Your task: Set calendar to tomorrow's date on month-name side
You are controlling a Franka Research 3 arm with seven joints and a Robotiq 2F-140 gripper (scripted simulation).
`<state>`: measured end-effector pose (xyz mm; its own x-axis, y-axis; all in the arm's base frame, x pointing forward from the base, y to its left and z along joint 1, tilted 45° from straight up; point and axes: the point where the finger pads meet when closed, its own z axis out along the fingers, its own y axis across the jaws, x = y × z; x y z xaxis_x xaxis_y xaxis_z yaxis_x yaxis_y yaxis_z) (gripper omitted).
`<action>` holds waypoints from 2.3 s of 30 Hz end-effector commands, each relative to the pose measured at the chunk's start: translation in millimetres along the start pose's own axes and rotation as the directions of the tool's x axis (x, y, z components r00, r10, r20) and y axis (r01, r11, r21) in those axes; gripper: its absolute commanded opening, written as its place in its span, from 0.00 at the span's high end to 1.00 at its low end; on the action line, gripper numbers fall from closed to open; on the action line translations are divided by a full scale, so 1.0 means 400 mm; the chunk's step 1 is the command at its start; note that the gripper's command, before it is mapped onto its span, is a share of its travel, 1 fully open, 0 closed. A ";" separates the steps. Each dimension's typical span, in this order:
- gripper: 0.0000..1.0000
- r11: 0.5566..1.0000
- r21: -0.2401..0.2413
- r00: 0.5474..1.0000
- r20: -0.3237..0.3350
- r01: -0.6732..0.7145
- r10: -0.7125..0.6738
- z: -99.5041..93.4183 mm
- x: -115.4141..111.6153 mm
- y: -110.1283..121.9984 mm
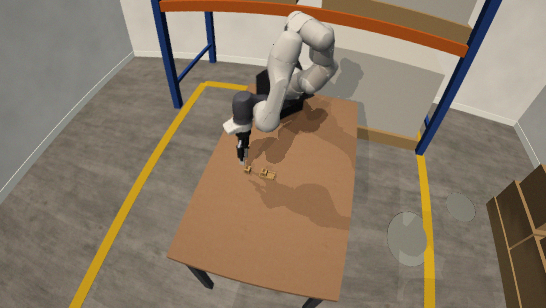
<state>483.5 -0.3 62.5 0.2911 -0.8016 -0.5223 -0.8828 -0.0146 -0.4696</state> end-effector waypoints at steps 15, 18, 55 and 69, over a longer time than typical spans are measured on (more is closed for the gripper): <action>0.00 1.000 -0.017 1.000 0.029 -0.007 0.007 -0.017 -0.027 0.013; 0.00 1.000 -0.017 1.000 0.029 -0.007 0.007 -0.017 -0.027 0.013; 0.71 1.000 -0.017 1.000 0.028 -0.011 0.011 -0.025 -0.257 0.010; 0.71 1.000 -0.017 1.000 0.028 -0.011 0.011 -0.025 -0.257 0.010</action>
<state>446.5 77.0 121.6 0.3005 -0.7826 -0.5451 -0.8896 -0.0239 -0.4561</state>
